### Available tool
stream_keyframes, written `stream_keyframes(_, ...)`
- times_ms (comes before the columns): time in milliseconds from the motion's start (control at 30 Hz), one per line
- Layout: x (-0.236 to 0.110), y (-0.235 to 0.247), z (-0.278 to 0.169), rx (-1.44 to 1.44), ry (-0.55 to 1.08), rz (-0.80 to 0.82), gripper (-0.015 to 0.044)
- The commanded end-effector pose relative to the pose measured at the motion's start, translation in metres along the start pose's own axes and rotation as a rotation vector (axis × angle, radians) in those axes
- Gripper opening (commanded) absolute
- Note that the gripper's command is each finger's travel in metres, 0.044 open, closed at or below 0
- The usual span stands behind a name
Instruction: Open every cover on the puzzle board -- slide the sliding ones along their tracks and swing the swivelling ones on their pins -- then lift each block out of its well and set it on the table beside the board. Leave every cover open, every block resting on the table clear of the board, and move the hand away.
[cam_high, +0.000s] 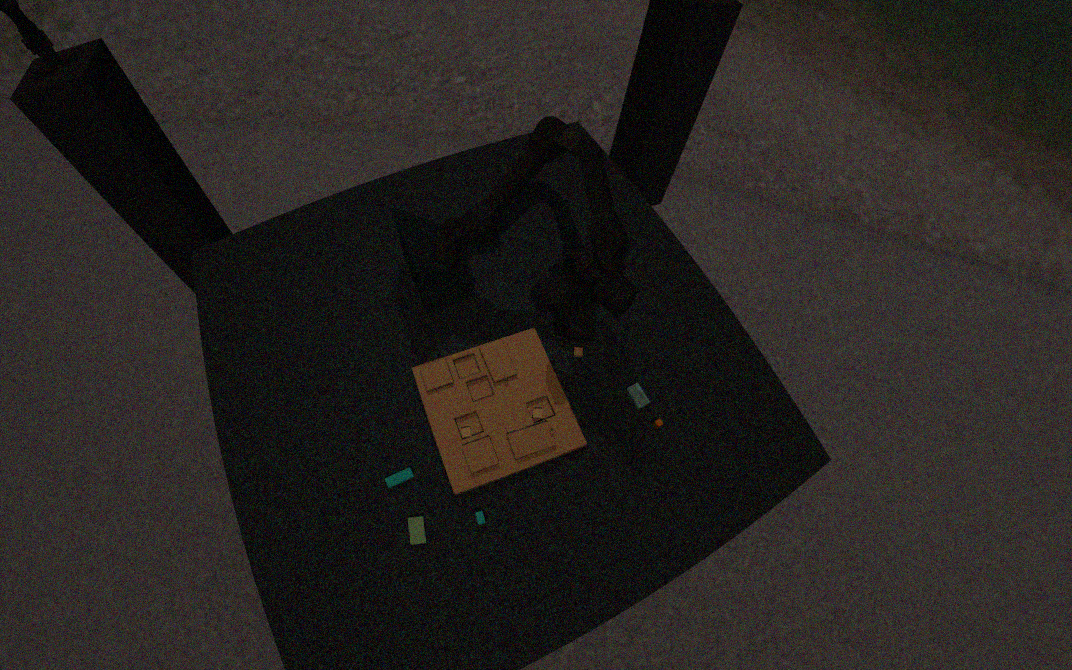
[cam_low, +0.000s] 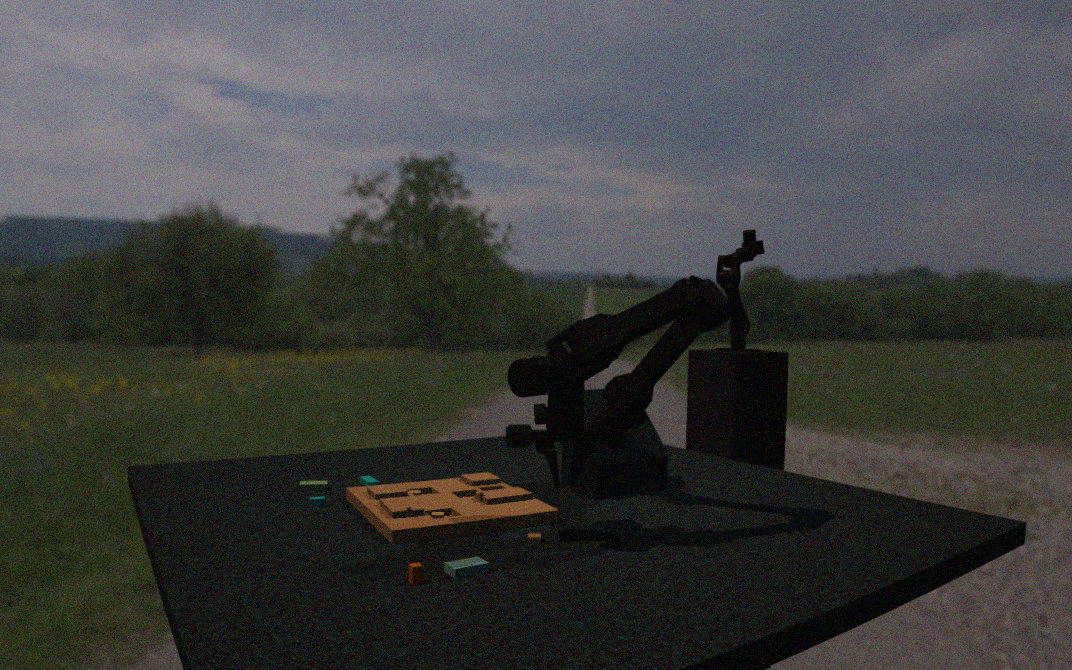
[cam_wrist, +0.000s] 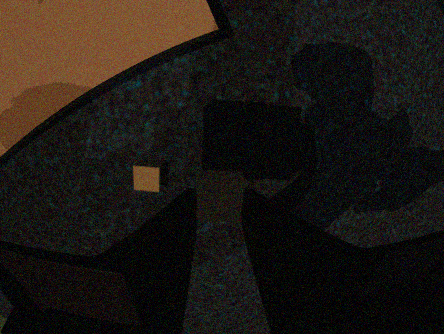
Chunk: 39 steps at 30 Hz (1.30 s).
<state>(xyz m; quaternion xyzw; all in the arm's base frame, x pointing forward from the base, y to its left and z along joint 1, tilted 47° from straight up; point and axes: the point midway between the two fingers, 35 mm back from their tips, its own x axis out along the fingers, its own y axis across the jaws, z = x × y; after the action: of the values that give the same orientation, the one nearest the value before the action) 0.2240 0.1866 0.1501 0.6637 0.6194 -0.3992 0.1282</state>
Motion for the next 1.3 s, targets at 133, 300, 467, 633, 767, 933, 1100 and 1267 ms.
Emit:
stream_keyframes(133, 0.012, 0.001, 0.000, 0.004, -0.003, 0.003, 0.0080)
stream_keyframes(300, 0.020, 0.002, 0.000, 0.004, -0.003, 0.003, 0.0080)
stream_keyframes(467, 0.028, 0.001, 0.000, 0.004, -0.003, 0.003, 0.0080)
stream_keyframes(633, 0.036, 0.001, 0.000, 0.004, -0.002, 0.003, 0.0080)
stream_keyframes(767, 0.043, 0.000, 0.000, 0.004, 0.000, 0.002, 0.0080)
stream_keyframes(933, 0.051, -0.001, 0.000, 0.004, 0.002, 0.002, 0.0080)
stream_keyframes(1100, 0.059, -0.002, 0.000, 0.005, 0.004, 0.001, 0.0080)
stream_keyframes(1267, 0.067, -0.004, 0.000, 0.005, 0.007, -0.001, 0.0080)
